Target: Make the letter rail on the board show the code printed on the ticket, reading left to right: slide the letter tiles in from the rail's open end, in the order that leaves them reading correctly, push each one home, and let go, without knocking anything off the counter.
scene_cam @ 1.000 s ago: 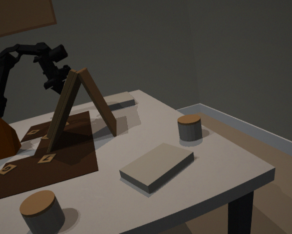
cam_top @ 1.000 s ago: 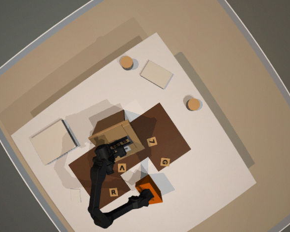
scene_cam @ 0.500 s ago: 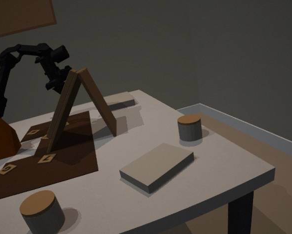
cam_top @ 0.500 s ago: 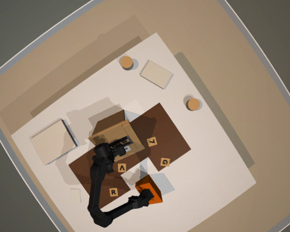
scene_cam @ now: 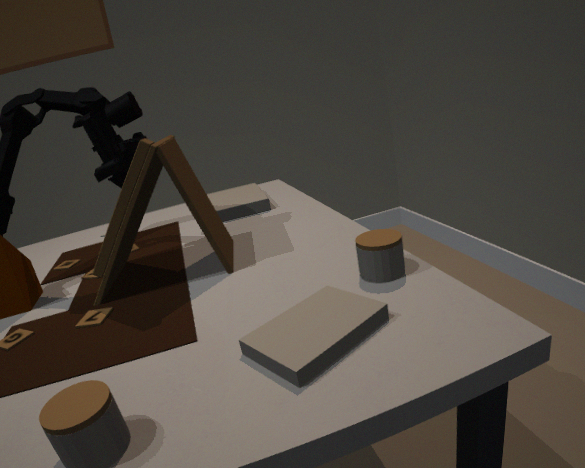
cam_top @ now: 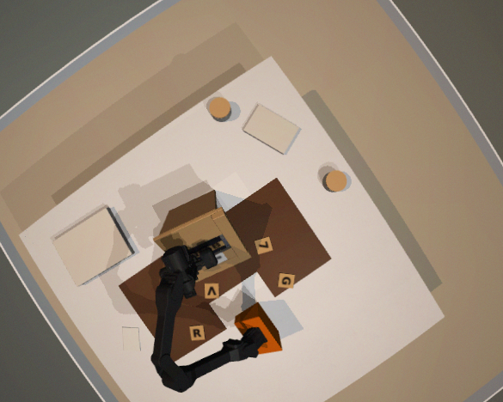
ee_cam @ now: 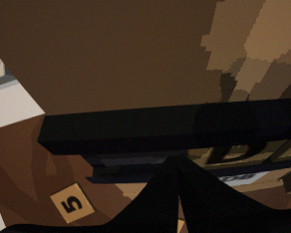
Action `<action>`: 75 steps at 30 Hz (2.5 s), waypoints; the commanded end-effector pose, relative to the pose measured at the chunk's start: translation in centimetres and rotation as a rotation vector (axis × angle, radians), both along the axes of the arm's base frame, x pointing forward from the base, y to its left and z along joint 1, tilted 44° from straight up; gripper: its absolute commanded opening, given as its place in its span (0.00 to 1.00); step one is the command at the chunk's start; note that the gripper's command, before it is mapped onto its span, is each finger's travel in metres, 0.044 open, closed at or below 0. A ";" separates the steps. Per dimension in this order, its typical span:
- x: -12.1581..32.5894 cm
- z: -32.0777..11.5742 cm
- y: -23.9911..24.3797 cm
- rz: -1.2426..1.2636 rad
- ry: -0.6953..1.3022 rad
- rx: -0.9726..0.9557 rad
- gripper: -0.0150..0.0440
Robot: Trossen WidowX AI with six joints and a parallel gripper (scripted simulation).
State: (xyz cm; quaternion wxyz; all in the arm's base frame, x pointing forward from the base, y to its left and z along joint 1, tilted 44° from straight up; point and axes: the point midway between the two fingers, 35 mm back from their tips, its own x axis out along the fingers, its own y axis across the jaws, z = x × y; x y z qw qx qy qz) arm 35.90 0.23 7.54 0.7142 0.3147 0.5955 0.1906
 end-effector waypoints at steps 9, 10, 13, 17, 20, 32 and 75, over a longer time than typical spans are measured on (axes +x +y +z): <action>0.5 -0.3 0.2 -0.003 0.003 0.004 0.25; 0.4 -0.3 0.2 -0.003 0.003 0.004 0.25; 0.3 -0.3 0.1 -0.003 0.003 0.004 0.25; 0.3 -0.3 -0.1 -0.003 0.003 0.004 0.25; 0.2 -0.4 -0.1 -0.003 0.003 0.004 0.25; 0.2 -0.7 -0.4 -0.003 0.003 0.003 0.25; -1.1 -0.3 -1.3 -0.003 0.004 0.003 0.25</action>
